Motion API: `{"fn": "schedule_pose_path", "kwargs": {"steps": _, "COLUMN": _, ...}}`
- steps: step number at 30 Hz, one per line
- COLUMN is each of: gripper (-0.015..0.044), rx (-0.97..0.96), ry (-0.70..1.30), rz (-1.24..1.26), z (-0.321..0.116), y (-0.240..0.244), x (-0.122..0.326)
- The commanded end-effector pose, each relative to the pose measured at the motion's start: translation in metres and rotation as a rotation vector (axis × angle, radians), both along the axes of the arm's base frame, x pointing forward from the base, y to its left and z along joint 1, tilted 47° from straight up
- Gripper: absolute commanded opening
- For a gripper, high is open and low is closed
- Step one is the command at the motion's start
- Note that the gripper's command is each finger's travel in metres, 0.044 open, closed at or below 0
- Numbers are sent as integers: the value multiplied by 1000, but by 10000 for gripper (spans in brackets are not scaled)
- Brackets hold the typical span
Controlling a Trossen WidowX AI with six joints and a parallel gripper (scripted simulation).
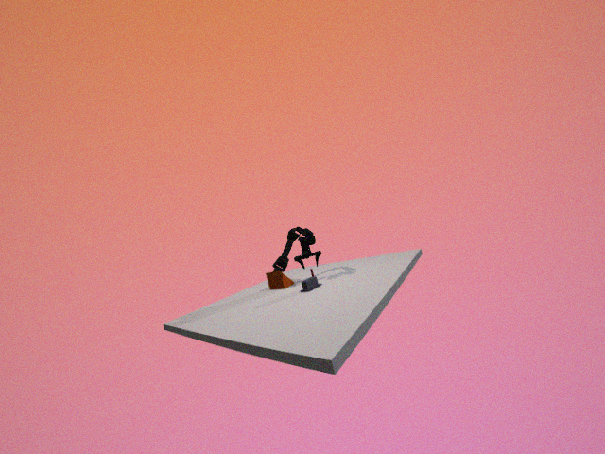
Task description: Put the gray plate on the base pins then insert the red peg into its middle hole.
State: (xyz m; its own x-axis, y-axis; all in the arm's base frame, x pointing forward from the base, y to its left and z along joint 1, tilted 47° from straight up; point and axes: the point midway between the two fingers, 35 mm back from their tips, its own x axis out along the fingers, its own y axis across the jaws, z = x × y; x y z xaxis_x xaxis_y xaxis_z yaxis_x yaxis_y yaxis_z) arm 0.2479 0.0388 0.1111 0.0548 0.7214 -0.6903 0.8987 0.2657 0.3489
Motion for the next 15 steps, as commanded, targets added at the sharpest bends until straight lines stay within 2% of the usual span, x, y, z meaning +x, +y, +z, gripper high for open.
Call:
{"fn": "schedule_pose_path", "kwargs": {"steps": 1, "gripper": 440, "rx": 5, "ry": 6, "rz": -4, "z": -4, "y": 5, "x": 0}}
{"fn": "schedule_pose_path", "kwargs": {"steps": 15, "gripper": 440, "rx": 6, "ry": 5, "rz": -4, "z": -20, "y": 22, "x": 1}}
